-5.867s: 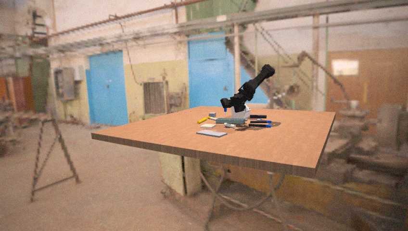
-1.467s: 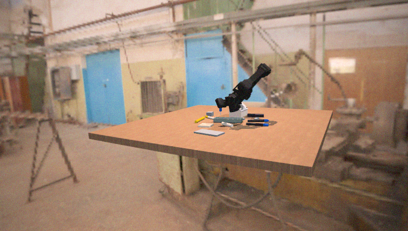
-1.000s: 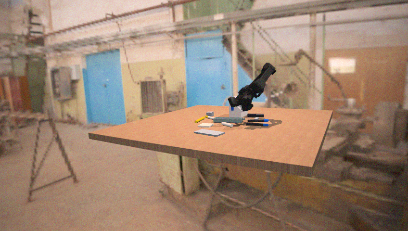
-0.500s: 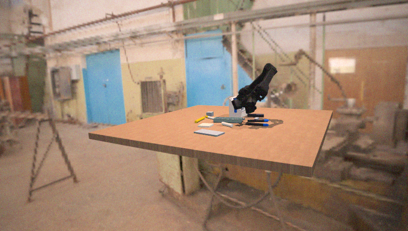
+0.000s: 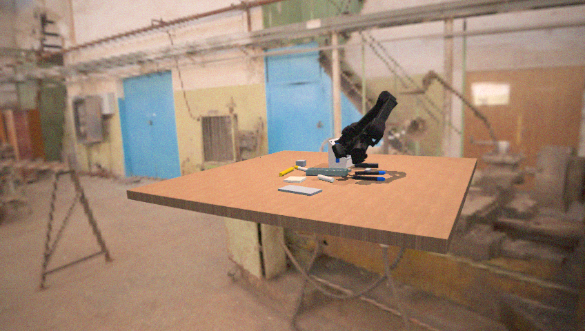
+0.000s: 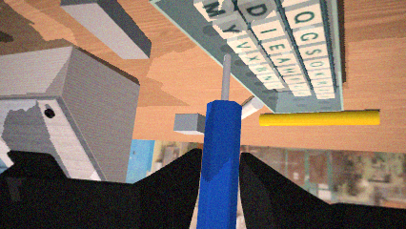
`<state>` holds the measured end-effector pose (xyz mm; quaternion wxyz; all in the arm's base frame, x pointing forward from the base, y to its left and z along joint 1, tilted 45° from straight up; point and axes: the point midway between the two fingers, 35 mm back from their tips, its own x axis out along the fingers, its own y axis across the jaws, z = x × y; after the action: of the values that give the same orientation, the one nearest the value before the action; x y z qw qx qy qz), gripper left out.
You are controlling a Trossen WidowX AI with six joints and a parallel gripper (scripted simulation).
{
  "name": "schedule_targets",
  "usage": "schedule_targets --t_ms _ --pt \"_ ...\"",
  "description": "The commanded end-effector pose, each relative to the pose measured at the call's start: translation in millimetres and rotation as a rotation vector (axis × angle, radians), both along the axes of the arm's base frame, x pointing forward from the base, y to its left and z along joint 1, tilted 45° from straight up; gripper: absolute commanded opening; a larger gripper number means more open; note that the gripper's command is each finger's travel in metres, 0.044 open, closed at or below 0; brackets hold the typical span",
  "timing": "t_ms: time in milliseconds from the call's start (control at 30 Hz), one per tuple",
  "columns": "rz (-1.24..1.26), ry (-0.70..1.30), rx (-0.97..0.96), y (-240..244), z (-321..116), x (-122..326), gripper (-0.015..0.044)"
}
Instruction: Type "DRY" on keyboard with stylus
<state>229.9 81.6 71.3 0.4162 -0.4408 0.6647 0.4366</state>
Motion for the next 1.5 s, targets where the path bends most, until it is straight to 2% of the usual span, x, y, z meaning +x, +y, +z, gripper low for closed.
schedule_targets --t_ms 0,1467 --pt "-0.004 0.003 0.003 2.1 -2.2 -0.7 0.0081" --pt "-0.004 0.003 0.004 12.0 -12.0 -0.5 0.0081"
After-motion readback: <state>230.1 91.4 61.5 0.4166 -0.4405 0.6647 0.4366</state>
